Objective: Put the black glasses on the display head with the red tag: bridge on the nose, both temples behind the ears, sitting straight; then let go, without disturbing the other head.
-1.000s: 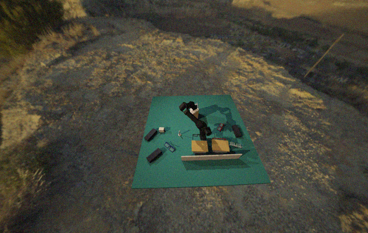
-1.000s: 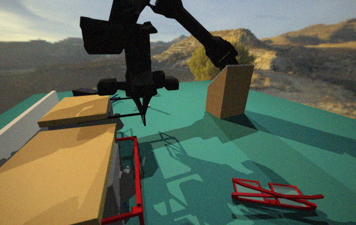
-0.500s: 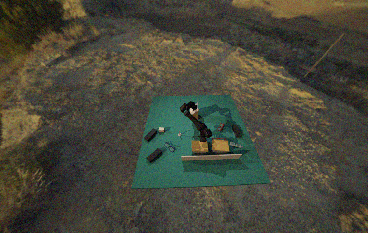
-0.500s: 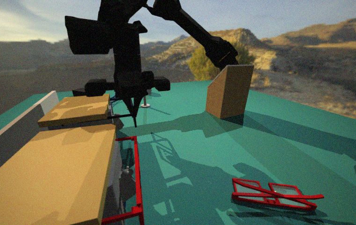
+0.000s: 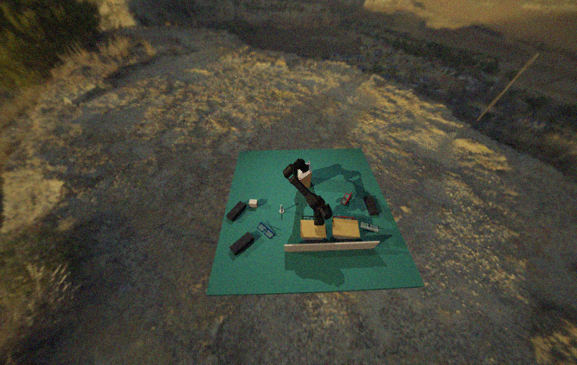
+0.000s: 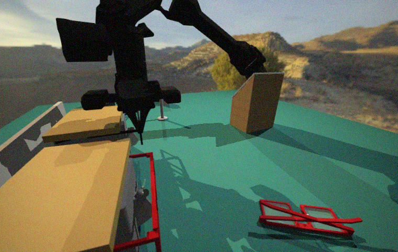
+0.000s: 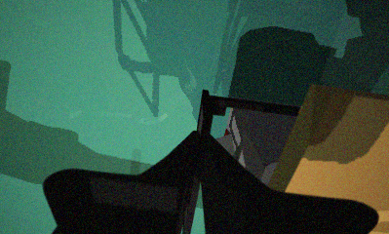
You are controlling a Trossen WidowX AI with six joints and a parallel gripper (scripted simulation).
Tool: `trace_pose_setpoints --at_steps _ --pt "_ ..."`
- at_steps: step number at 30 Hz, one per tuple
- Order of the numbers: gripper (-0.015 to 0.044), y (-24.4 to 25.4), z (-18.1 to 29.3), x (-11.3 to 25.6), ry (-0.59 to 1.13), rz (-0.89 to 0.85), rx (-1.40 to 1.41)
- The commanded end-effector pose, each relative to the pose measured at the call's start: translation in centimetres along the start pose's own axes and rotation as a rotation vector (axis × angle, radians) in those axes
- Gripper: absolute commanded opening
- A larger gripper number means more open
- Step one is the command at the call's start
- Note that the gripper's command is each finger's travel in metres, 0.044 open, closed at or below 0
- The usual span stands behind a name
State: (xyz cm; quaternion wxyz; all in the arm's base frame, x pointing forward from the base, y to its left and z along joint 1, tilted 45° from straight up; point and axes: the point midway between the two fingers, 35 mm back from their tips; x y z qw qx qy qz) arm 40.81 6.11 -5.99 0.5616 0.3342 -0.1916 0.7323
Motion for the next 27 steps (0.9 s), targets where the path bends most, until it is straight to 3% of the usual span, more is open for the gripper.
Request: trace_pose_setpoints --at_steps 1,27 --pt "0.0000 -0.33 0.05 -0.25 0.007 -0.005 0.006" --pt "0.0000 -0.51 0.08 -0.57 0.007 -0.005 0.006"
Point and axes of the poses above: the point midway between the two fingers, 35 mm back from their tips, its own x axis back along the fingers, its own y axis across the jaws, z = x × y, and after that the axes turned 15 degrees about x, right-handed
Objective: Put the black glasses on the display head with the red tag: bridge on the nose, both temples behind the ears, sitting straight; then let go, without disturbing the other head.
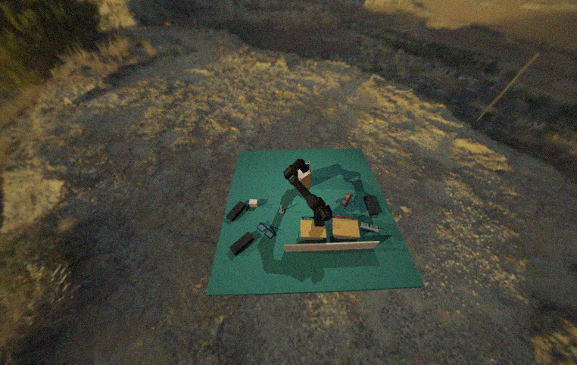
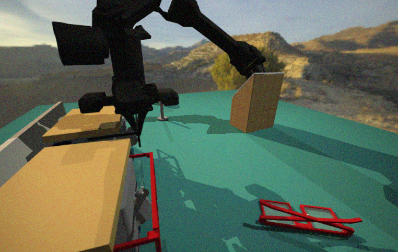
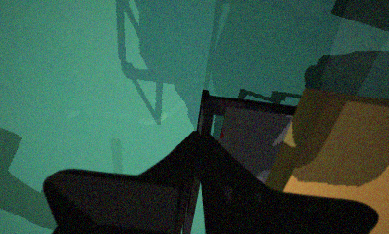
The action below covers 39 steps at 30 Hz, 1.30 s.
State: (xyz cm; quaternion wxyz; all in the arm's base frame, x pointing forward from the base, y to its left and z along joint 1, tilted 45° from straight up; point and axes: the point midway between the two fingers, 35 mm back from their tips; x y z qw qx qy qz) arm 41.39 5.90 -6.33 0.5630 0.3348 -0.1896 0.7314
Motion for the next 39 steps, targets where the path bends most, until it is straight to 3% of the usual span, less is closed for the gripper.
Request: trace_pose_setpoints --at_steps 1,11,15,23,29,39 --pt "0.0000 0.0 0.0 -0.1 0.005 0.000 0.004" --pt "0.0000 0.0 0.0 -0.6 0.006 0.000 0.004" --pt "0.0105 0.0 0.0 -0.4 0.000 0.000 -0.001" --pt "0.0107 0.0 0.0 -0.4 0.000 0.000 -0.001" --pt "0.0107 0.1 0.0 3.0 -0.013 0.005 0.003" --pt "0.0107 2.4 -0.7 3.5 -0.014 0.004 0.004"
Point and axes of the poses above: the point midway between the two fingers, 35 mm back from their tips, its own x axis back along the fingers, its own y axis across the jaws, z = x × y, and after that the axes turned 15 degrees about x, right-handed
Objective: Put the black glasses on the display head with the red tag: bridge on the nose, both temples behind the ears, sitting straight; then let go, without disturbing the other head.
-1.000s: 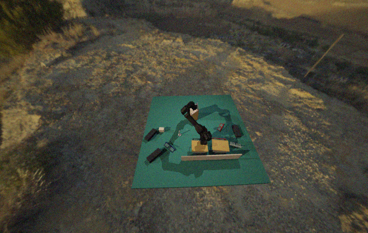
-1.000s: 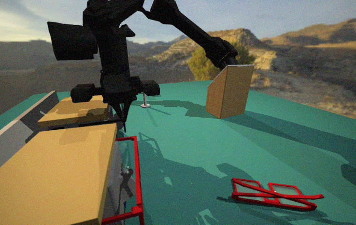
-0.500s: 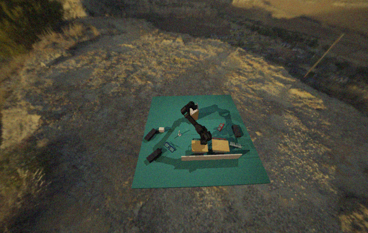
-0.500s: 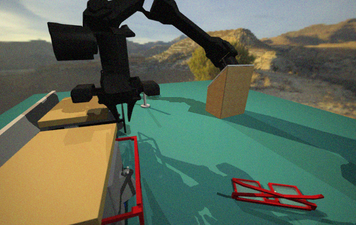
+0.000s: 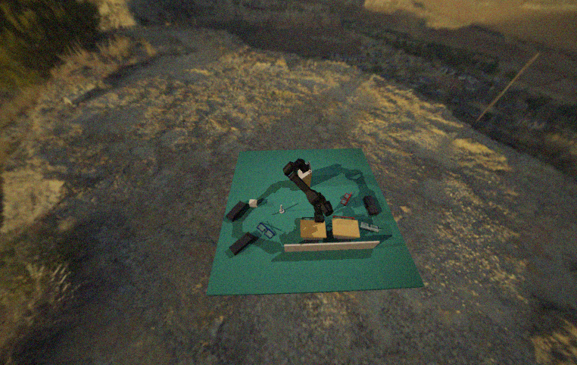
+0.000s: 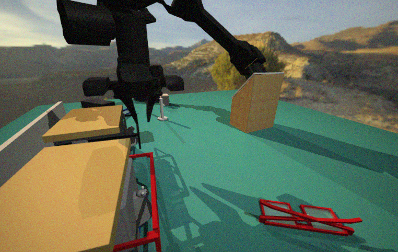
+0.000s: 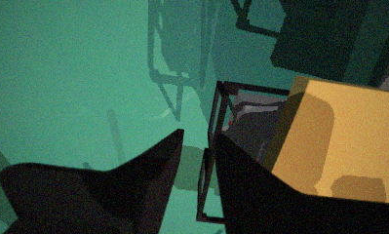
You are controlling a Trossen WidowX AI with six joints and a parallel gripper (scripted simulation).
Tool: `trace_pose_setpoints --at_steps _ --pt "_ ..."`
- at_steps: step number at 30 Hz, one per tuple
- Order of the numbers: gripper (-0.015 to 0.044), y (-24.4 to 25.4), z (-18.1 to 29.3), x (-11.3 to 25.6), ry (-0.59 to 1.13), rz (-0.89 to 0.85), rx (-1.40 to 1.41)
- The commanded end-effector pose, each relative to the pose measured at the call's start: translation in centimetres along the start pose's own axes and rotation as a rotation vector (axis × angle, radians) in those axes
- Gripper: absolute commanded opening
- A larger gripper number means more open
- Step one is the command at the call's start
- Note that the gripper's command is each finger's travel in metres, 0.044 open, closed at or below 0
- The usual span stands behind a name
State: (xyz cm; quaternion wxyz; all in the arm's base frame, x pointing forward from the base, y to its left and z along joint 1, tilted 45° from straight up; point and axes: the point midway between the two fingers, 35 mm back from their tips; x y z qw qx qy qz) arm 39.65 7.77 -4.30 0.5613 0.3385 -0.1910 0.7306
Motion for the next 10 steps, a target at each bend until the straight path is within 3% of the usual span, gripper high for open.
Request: trace_pose_setpoints --at_steps 1,10 --pt "0.0107 1.8 -0.6 0.6 -0.006 0.003 0.002" --pt "0.0107 4.4 -1.3 1.7 -0.007 0.002 0.003"
Point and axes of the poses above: the point midway between the two fingers, 35 mm back from their tips, its own x axis back along the fingers, its own y axis across the jaws, z = x × y, and after that the axes turned 15 degrees about x, right-handed
